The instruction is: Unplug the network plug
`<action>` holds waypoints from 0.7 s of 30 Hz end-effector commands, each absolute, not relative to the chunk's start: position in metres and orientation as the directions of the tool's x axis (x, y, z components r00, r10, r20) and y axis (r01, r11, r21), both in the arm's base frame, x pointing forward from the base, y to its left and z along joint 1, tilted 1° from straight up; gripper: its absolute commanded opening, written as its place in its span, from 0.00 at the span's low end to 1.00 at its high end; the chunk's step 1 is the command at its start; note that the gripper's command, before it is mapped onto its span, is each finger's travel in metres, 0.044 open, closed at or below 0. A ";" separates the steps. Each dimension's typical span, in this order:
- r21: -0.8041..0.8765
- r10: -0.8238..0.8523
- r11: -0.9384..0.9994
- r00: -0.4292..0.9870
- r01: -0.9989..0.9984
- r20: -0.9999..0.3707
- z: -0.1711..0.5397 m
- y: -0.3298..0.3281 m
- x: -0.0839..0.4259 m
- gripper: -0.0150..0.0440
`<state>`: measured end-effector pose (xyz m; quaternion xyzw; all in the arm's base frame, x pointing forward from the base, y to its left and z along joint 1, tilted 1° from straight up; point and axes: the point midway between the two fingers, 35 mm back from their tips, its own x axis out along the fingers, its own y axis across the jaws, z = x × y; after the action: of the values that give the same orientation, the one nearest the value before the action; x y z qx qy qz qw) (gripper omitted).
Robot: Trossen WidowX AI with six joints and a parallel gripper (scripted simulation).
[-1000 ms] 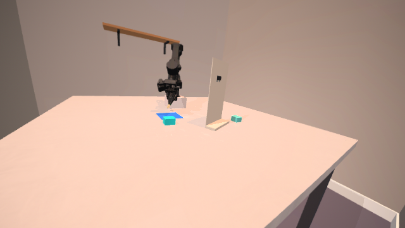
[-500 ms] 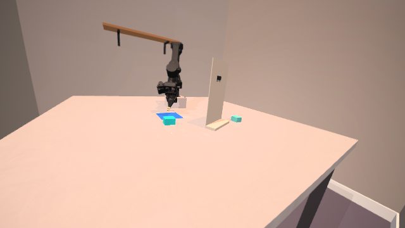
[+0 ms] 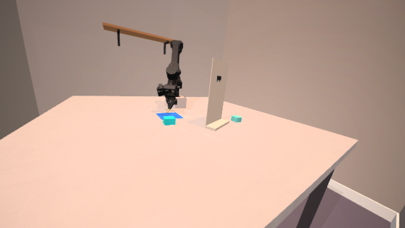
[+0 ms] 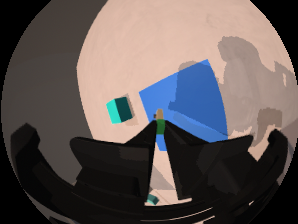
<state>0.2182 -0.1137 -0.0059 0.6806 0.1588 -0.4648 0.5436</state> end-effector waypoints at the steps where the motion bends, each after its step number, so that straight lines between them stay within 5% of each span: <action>1: 0.580 -0.279 -0.365 0.509 0.728 -0.814 -0.013 -0.111 0.215 0.25; 21: 0.578 -0.277 -0.367 0.508 0.729 -0.816 -0.024 -0.111 0.213 0.25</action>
<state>0.2147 -0.1123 -0.0214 0.6812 0.1611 -0.4664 0.5408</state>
